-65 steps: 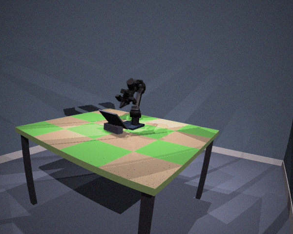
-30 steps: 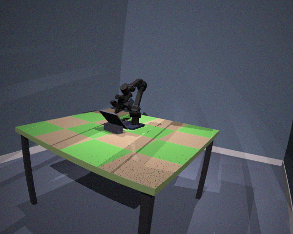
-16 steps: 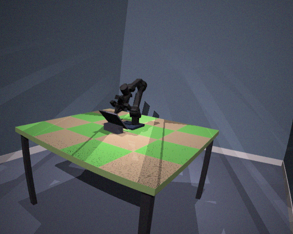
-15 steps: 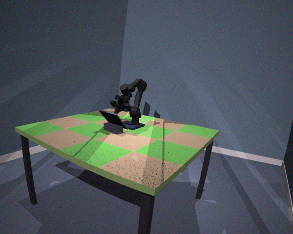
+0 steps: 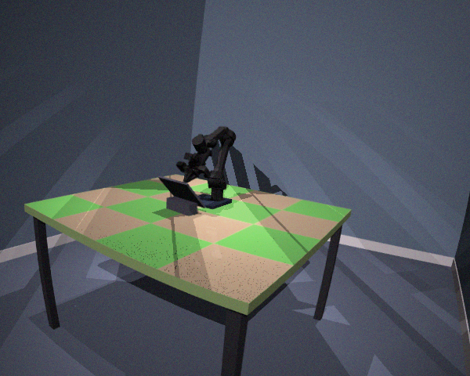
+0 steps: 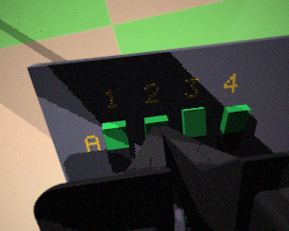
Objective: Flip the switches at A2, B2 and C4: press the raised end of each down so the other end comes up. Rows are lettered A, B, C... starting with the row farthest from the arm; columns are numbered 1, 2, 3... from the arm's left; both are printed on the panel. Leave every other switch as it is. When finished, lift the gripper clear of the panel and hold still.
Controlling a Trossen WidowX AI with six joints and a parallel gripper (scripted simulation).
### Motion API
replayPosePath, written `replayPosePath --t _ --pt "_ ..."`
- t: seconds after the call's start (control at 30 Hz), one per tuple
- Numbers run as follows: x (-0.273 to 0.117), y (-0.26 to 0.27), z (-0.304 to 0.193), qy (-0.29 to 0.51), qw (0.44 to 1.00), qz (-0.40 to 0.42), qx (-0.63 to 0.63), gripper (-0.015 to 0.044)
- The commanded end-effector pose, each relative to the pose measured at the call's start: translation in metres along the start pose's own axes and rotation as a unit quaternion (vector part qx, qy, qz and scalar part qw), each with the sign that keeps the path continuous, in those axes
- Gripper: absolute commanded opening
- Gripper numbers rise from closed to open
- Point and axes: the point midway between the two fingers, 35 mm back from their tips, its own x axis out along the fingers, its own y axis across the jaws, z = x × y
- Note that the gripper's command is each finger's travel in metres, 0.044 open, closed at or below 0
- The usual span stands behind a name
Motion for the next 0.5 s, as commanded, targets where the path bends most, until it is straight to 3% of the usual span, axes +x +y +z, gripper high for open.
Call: replayPosePath --t 0.0,0.47 --pt "0.0010 0.0005 0.0005 -0.001 1.000 0.001 -0.003 0.0000" --pt "0.0028 0.0005 0.0006 -0.001 1.000 0.001 -0.003 0.0000"
